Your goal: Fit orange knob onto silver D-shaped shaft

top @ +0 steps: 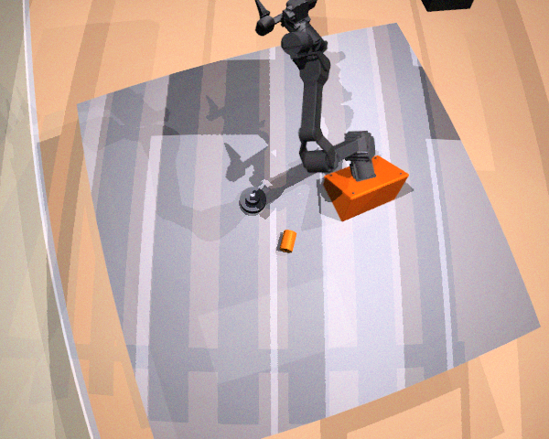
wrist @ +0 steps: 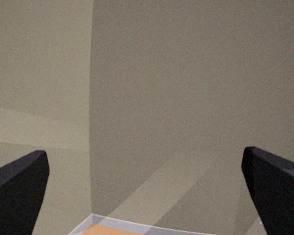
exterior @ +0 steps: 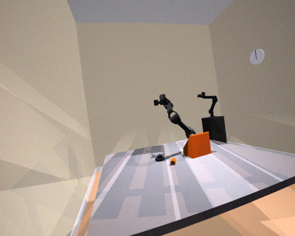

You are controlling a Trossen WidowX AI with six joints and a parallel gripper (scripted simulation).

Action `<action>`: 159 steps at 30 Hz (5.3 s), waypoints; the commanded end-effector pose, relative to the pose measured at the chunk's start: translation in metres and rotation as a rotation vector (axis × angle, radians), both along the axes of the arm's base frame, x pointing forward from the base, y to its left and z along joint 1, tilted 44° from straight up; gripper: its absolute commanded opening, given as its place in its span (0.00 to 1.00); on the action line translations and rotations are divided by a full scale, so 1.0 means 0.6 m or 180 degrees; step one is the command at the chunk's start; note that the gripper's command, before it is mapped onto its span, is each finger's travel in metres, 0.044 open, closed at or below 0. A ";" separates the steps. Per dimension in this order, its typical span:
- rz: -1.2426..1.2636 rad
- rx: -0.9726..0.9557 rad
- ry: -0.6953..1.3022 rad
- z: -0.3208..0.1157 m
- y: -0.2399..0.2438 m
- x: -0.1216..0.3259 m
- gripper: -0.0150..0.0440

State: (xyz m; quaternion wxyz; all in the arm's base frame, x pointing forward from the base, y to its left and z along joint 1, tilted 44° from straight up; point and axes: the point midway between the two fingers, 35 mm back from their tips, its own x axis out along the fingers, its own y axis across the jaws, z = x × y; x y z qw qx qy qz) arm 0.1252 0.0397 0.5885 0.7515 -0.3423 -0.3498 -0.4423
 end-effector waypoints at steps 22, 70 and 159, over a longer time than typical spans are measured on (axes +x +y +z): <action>0.1509 0.2891 -0.0547 -0.121 -0.418 0.000 1.00; -0.0821 0.0344 0.7830 -0.943 0.218 0.226 1.00; -0.1207 -0.0463 0.7990 -1.153 0.038 0.260 0.58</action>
